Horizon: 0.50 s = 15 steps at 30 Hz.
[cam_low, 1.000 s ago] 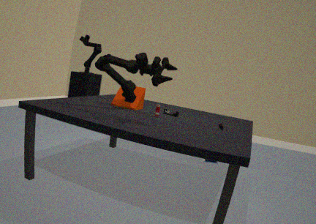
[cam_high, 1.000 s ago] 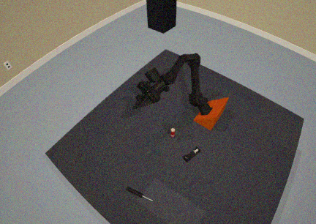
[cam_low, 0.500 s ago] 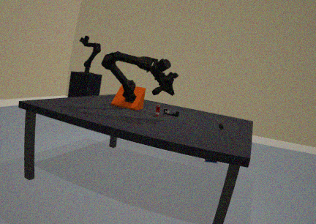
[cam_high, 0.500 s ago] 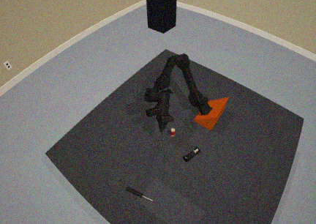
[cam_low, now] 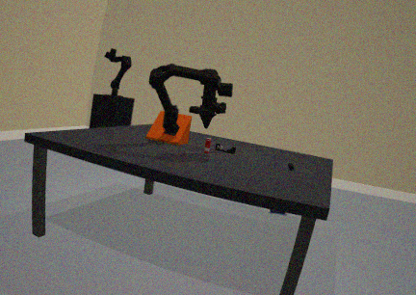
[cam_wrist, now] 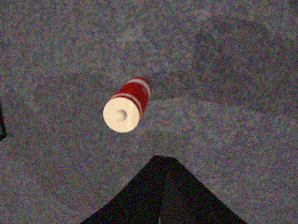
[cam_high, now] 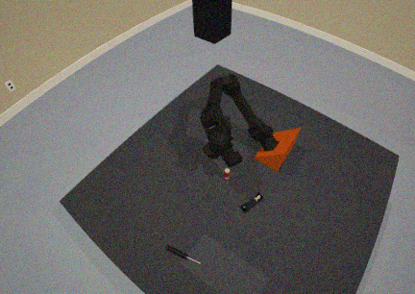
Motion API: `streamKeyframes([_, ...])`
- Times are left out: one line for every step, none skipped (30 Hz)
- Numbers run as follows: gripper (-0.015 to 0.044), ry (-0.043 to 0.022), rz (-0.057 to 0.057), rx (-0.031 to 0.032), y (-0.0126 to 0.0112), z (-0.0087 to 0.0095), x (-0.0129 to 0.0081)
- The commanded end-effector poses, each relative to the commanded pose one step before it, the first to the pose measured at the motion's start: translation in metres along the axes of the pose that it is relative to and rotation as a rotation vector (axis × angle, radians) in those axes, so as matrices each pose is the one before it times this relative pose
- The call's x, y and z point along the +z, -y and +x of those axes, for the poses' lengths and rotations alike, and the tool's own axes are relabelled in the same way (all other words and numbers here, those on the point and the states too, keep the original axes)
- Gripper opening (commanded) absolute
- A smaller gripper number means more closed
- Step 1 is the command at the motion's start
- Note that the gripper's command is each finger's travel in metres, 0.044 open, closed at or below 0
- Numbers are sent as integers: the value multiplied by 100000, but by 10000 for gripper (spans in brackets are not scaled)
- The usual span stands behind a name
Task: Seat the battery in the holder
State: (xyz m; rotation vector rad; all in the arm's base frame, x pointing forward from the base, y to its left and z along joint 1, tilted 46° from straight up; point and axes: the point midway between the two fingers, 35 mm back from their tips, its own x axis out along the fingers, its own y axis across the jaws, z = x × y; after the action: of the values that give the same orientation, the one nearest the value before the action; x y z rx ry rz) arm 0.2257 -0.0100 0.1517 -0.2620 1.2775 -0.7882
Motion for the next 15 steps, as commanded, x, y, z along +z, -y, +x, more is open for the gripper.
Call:
streamKeyframes([0, 503, -3153, -8807, 952, -801, 114])
streamKeyframes([0, 0, 0, 0, 0, 0, 0])
streamKeyframes([0, 0, 0, 0, 0, 0, 0])
streamKeyframes([0, 0, 0, 0, 0, 0, 0])
streamKeyframes([0, -10, -5, 42, -15, 121, 13])
streamKeyframes([0, -27, -12, 119, -41, 363, 38])
streamKeyframes([0, -32, -14, 173, -58, 605, 57])
streamKeyframes([0, -19, -8, 166, -52, 739, 58])
streamKeyframes([0, 0, 1, 115, -33, 738, 44])
streamKeyframes([0, 17, 9, 64, -13, 736, 30])
streamKeyframes([0, 32, 16, 11, 5, 733, 14])
streamKeyframes([0, 43, 23, -41, 23, 730, -2])
streamKeyframes([0, 53, 28, -94, 41, 726, -19])
streamKeyframes([0, 60, 33, -147, 57, 721, -36])
streamKeyframes([0, 64, 37, -201, 73, 715, -54])
